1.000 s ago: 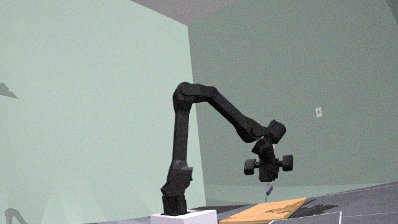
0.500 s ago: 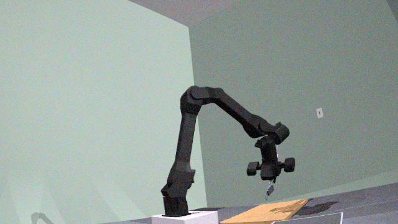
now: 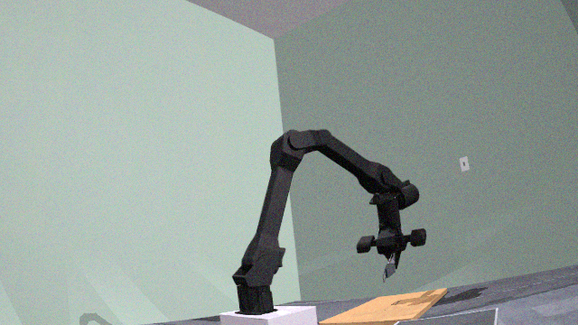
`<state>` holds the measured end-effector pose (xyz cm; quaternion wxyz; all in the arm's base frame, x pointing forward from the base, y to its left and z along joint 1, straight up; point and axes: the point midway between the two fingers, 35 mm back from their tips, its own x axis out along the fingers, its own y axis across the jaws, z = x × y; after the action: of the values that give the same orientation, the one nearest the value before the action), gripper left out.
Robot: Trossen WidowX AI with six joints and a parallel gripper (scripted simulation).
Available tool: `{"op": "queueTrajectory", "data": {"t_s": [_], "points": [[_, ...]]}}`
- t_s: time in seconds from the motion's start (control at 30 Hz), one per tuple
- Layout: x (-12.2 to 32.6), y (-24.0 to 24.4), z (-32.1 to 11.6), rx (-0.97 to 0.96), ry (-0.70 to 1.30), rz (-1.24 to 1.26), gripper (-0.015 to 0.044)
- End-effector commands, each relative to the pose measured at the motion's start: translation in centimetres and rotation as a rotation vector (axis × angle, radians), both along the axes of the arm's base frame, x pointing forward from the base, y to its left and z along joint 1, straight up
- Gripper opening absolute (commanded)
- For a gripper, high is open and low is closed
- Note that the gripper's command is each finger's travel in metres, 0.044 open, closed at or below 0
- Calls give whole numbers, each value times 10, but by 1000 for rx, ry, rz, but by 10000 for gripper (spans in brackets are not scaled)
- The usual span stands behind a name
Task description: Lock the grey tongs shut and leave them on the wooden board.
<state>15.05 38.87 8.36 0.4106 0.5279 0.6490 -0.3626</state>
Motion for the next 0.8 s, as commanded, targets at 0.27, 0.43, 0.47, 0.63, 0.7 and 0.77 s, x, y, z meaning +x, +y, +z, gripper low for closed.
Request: {"op": "queueTrajectory", "data": {"t_s": [0.27, 0.43, 0.47, 0.63, 0.7, 0.77], "points": [[-7, -7, 5, -214, -81, 51, -150], [-10, -12, 10, -301, -117, 77, -150], [-10, -13, 11, -319, -124, 83, -150], [-12, -16, 13, -362, -143, 98, -150], [-12, -16, 13, -362, -143, 98, -150], [-12, -16, 13, -362, -143, 98, -150]]}}
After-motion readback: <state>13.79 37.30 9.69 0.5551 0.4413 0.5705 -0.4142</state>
